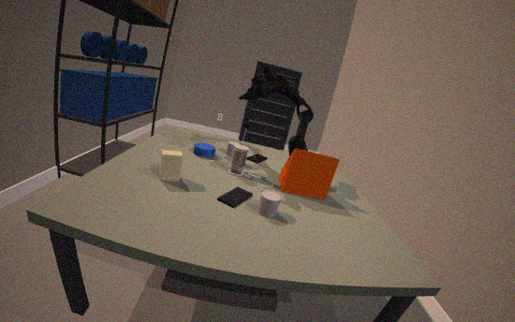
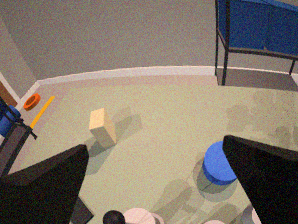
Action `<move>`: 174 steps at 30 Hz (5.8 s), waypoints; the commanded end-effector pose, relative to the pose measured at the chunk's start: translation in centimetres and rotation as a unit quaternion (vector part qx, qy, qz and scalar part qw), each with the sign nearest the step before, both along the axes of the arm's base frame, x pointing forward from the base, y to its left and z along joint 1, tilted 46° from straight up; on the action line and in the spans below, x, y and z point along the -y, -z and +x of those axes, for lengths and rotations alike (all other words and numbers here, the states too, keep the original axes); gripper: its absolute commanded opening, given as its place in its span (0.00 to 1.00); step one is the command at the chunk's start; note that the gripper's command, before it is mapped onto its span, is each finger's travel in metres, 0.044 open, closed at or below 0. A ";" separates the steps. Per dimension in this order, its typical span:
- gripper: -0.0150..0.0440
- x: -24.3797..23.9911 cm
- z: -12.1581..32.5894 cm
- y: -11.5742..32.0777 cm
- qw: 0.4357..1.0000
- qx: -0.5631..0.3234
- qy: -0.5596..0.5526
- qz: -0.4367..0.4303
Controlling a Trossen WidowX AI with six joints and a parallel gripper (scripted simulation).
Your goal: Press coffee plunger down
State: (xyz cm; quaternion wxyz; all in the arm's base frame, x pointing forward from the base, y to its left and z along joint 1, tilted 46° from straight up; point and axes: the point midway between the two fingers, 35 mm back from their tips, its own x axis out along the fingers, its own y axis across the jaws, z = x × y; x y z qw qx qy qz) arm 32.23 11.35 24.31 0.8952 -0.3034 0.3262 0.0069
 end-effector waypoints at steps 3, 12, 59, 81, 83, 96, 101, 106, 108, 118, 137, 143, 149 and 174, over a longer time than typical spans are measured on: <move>1.00 -2.6 -5.2 6.3 0.993 0.035 0.091 -0.071; 1.00 -3.2 -7.8 8.0 0.985 0.108 0.093 -0.100; 0.73 2.2 -5.0 12.9 0.985 0.109 0.091 -0.100; 0.45 2.5 -5.0 13.4 0.985 0.108 0.092 -0.100; 0.45 2.7 -4.9 13.7 0.985 0.108 0.092 -0.099; 0.45 4.0 -4.6 15.4 0.985 0.105 0.093 -0.098; 0.45 4.5 -4.6 16.1 0.985 0.104 0.093 -0.098; 0.45 5.0 -4.5 16.7 0.985 0.104 0.093 -0.097; 0.45 5.3 -4.5 16.9 0.985 0.104 0.093 -0.097; 0.45 6.5 -4.4 18.1 0.985 0.105 0.092 -0.098; 0.45 8.1 -3.7 19.0 0.985 0.110 0.091 -0.101; 0.45 8.0 -3.5 19.0 0.985 0.111 0.091 -0.101; 0.45 8.0 -3.5 19.1 0.984 0.111 0.091 -0.101; 0.45 7.6 -3.3 18.8 0.985 0.117 0.088 -0.095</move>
